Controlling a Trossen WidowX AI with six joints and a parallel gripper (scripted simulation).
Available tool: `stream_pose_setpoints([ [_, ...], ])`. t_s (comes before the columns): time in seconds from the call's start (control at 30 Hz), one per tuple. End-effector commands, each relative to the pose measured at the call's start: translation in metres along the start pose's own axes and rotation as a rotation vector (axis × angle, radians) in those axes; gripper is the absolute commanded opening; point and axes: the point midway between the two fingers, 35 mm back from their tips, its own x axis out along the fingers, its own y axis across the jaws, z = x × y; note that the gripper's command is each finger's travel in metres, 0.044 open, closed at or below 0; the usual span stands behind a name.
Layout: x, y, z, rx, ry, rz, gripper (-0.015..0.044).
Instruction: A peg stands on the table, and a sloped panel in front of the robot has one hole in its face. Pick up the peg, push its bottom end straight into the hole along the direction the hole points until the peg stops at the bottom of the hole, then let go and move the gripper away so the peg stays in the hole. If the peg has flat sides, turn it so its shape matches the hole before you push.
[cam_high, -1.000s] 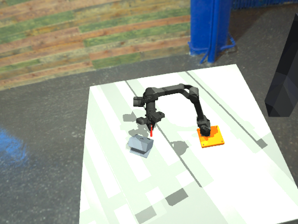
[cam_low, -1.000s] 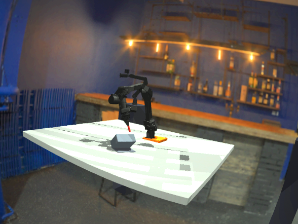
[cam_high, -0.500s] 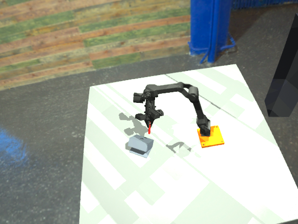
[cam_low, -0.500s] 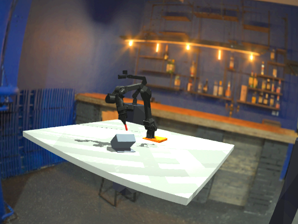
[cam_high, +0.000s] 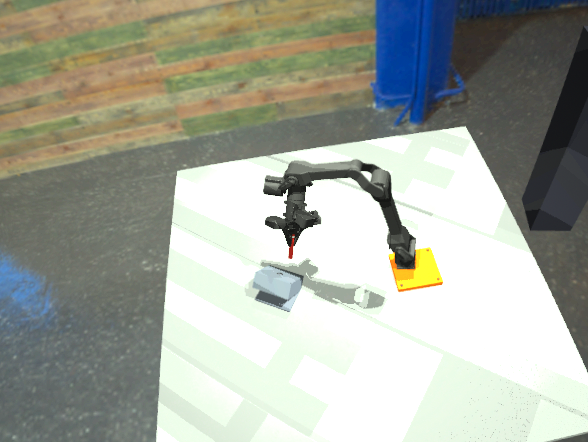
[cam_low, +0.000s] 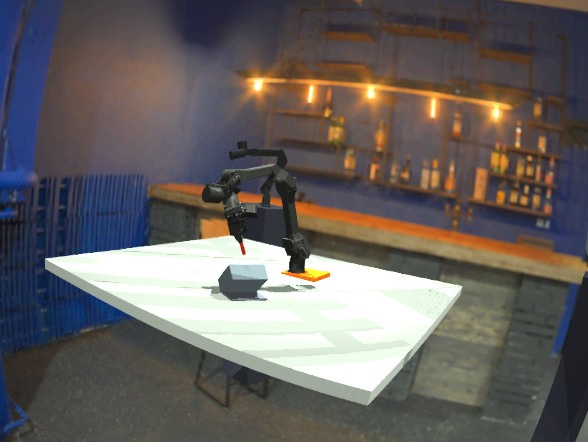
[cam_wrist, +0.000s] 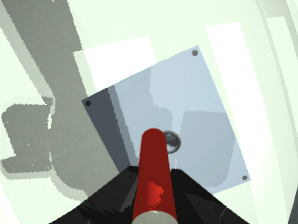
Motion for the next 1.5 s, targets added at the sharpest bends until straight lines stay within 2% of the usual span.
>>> stream_pose_setpoints([
  [0.0, -0.005, -0.001, -0.005, -0.004, 0.006, -0.026, 0.0000],
  [0.37, -0.012, 0.000, -0.015, 0.002, 0.011, -0.067, 0.0000],
  [1.47, 0.031, -0.005, -0.025, 0.004, 0.016, -0.109, 0.0000],
])
